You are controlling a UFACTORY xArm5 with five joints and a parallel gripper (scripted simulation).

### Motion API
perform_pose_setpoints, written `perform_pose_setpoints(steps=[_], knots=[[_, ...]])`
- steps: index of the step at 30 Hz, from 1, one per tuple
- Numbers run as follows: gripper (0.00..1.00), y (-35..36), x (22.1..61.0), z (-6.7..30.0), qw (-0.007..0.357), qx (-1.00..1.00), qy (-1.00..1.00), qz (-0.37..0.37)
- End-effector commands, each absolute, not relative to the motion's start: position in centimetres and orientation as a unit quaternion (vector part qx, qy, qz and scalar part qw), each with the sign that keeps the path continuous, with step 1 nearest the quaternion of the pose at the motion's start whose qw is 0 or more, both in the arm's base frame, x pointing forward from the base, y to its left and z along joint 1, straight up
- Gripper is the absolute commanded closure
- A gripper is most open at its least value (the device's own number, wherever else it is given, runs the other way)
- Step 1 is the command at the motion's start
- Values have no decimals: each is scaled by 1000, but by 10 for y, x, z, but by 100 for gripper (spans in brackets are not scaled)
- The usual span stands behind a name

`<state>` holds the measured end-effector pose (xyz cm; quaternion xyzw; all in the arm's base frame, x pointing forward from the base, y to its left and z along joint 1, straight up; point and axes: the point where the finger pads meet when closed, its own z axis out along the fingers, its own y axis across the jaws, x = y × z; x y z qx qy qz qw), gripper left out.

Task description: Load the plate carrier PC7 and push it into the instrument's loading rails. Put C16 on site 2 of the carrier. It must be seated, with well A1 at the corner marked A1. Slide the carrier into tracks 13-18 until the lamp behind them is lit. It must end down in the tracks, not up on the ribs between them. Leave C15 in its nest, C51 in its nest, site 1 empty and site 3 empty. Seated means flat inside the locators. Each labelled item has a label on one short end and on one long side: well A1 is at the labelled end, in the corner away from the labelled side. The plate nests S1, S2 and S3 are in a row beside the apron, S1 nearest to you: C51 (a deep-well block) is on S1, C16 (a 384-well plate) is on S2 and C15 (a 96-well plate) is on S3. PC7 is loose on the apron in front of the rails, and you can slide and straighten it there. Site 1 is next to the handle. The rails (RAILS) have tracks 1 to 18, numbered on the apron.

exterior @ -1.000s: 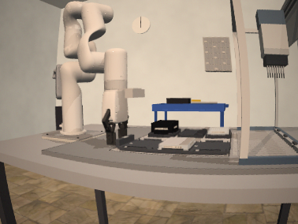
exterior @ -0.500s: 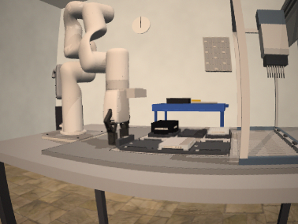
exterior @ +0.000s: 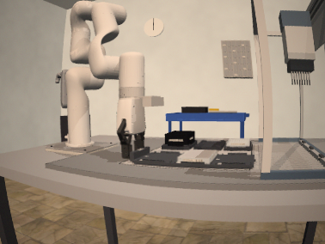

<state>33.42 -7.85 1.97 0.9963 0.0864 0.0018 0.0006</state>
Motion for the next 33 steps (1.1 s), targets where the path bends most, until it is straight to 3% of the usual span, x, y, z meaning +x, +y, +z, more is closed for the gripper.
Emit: perform_pose_setpoints(steps=[1,33], knots=[[19,-78,340,21,1,996,86,4],[19,-73,369,21,1,996,86,4]])
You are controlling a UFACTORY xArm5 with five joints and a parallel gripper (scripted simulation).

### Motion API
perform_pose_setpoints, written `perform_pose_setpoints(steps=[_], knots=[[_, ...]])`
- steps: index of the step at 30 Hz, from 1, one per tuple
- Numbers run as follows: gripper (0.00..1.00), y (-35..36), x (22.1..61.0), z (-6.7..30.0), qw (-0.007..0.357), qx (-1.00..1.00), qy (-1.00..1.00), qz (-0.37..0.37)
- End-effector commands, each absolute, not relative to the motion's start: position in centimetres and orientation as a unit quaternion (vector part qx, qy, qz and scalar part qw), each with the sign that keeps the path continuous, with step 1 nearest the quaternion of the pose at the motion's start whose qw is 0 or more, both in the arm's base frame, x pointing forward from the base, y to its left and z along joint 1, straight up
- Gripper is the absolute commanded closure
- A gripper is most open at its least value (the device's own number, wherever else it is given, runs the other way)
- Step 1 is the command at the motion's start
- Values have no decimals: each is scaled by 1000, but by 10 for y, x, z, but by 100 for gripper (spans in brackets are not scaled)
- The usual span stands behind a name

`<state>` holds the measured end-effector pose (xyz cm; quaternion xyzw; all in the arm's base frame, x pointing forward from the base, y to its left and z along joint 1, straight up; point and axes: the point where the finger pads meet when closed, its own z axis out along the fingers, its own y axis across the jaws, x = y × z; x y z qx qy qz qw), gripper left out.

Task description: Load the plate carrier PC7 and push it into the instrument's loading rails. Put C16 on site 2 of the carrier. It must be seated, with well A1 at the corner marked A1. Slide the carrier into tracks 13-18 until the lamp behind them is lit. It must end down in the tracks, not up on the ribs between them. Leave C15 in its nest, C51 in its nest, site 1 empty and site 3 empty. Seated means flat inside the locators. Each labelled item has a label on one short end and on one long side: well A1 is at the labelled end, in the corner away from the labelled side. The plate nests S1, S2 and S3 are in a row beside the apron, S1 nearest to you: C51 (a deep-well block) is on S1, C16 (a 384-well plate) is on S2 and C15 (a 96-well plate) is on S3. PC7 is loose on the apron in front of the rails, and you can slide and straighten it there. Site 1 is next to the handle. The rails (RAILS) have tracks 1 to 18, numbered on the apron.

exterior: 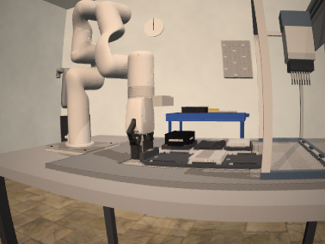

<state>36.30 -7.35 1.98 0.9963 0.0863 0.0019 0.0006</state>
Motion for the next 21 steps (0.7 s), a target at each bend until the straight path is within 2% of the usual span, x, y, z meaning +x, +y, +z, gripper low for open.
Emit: perform_pose_setpoints(steps=[1,21], knots=[[19,-73,370,21,1,996,86,4],[19,-70,385,21,1,996,86,4]])
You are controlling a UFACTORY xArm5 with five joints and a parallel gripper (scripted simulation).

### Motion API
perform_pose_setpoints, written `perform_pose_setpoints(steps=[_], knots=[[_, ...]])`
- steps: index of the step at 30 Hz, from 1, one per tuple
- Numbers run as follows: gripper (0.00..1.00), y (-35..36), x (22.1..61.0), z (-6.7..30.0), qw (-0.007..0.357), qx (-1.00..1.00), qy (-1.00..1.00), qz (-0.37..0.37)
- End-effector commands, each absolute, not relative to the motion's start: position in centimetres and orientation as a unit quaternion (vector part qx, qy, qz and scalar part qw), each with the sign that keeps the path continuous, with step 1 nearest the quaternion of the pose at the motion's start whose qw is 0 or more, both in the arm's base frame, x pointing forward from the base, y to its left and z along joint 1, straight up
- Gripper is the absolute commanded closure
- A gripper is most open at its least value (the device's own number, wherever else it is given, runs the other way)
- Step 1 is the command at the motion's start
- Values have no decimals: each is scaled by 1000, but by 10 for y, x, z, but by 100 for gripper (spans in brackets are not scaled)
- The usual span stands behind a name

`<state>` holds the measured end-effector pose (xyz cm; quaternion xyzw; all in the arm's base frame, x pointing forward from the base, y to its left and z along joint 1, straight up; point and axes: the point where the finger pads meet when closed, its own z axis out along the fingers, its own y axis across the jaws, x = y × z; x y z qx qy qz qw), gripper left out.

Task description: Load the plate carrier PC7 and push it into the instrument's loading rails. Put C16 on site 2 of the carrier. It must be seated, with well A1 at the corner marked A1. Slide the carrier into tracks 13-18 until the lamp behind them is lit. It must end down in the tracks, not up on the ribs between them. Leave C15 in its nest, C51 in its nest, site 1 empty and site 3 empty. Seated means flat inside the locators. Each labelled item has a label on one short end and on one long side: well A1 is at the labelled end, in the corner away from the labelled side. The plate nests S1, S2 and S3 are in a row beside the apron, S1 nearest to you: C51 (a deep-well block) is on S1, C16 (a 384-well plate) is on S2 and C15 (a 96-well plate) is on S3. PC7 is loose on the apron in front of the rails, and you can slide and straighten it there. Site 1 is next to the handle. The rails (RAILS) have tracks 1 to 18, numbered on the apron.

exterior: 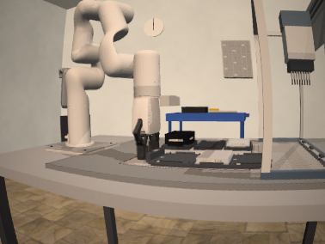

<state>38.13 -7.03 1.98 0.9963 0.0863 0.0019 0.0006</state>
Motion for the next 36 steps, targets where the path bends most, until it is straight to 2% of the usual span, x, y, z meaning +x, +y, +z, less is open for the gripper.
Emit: perform_pose_setpoints(steps=[1,36], knots=[[19,-70,386,21,1,996,86,4],[19,-65,417,21,1,996,86,4]])
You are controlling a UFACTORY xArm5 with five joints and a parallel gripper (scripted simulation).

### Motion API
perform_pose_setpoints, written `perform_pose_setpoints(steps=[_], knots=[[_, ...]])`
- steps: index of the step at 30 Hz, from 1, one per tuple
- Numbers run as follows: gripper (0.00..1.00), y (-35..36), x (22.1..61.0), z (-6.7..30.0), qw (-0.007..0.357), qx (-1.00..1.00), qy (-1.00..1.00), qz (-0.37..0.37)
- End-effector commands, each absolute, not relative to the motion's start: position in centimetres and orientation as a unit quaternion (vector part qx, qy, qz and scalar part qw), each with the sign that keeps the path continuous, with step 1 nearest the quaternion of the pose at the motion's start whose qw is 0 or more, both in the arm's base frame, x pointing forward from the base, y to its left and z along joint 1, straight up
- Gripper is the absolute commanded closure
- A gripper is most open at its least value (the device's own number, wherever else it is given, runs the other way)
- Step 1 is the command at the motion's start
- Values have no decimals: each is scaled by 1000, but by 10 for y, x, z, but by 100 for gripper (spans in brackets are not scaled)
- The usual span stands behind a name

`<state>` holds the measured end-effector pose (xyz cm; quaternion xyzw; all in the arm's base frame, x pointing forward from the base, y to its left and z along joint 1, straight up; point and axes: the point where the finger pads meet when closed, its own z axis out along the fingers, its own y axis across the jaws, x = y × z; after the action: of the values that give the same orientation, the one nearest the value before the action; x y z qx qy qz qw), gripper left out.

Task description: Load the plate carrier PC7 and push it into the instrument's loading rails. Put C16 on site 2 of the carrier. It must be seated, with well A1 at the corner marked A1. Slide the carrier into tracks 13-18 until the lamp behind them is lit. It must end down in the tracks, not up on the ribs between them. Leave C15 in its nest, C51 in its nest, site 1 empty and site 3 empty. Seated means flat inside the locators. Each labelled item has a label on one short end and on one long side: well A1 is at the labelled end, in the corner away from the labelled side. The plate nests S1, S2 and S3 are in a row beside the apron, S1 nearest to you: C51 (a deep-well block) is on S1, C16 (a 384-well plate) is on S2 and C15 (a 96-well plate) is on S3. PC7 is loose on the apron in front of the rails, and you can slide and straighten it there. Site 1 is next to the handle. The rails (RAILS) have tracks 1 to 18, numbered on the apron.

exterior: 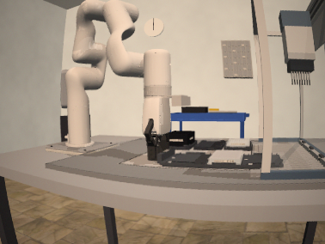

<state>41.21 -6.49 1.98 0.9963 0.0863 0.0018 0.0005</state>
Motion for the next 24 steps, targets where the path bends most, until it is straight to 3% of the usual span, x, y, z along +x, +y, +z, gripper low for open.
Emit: perform_pose_setpoints(steps=[1,24], knots=[[19,-64,418,21,1,996,86,4],[19,-61,439,21,1,996,86,4]])
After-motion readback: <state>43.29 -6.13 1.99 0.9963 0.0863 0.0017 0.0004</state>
